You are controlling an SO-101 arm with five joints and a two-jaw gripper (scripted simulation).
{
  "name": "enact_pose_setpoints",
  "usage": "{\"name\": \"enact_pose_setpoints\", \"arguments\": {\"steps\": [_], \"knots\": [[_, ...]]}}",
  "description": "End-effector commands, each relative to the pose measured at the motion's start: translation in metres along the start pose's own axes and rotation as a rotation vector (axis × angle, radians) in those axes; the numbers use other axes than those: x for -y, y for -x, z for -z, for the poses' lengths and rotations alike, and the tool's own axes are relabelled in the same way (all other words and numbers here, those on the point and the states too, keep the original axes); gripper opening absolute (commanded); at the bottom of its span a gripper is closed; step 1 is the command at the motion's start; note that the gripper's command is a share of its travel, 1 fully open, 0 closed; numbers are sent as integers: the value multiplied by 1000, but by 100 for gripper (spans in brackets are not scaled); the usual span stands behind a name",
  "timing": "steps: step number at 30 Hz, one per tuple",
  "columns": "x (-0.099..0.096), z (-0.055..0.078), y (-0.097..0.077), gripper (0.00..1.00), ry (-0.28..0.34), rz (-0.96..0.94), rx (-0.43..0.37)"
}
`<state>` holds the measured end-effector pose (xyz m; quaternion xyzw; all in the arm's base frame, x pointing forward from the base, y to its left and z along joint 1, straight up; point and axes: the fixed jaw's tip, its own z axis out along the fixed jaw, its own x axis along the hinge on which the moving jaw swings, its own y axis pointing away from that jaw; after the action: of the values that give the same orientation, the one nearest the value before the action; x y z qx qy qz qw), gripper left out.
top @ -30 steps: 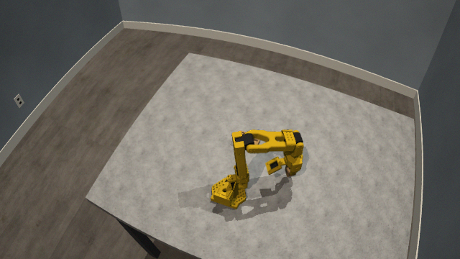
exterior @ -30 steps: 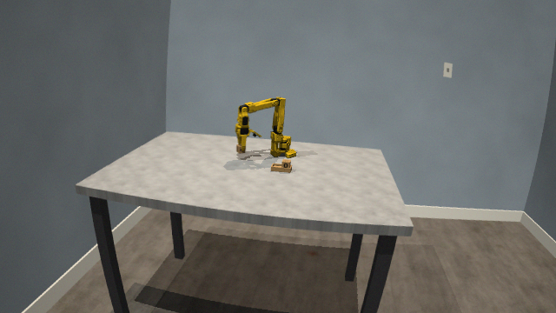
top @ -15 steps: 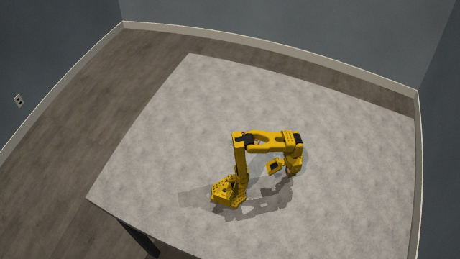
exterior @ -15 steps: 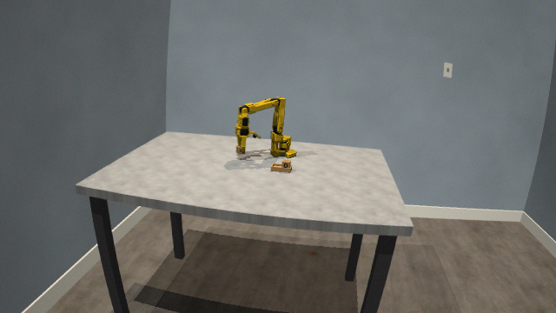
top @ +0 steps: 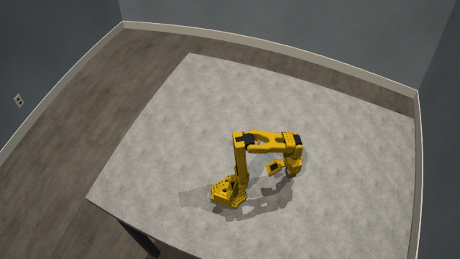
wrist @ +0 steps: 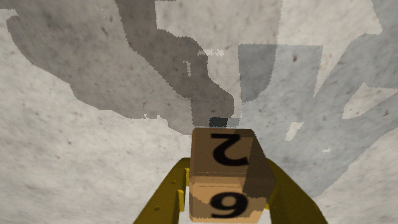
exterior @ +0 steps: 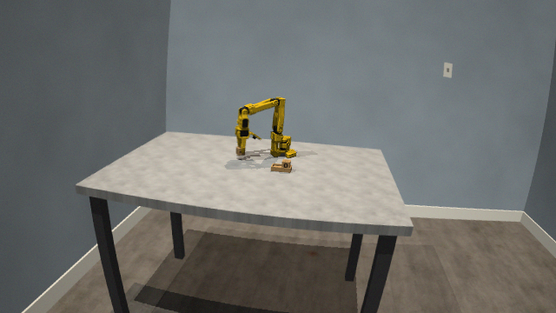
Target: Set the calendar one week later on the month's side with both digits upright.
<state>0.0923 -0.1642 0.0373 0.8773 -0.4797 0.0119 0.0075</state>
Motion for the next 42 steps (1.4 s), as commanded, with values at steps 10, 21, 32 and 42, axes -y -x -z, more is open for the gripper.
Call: {"name": "enact_pose_setpoints", "arguments": {"steps": [10, 21, 32, 42], "knots": [[-2, -4, -2, 0, -1, 1, -16], [-2, -6, -2, 0, -1, 1, -16], [-2, -10, -2, 0, -1, 1, -16], [-2, -15, -2, 0, -1, 1, -16]]}}
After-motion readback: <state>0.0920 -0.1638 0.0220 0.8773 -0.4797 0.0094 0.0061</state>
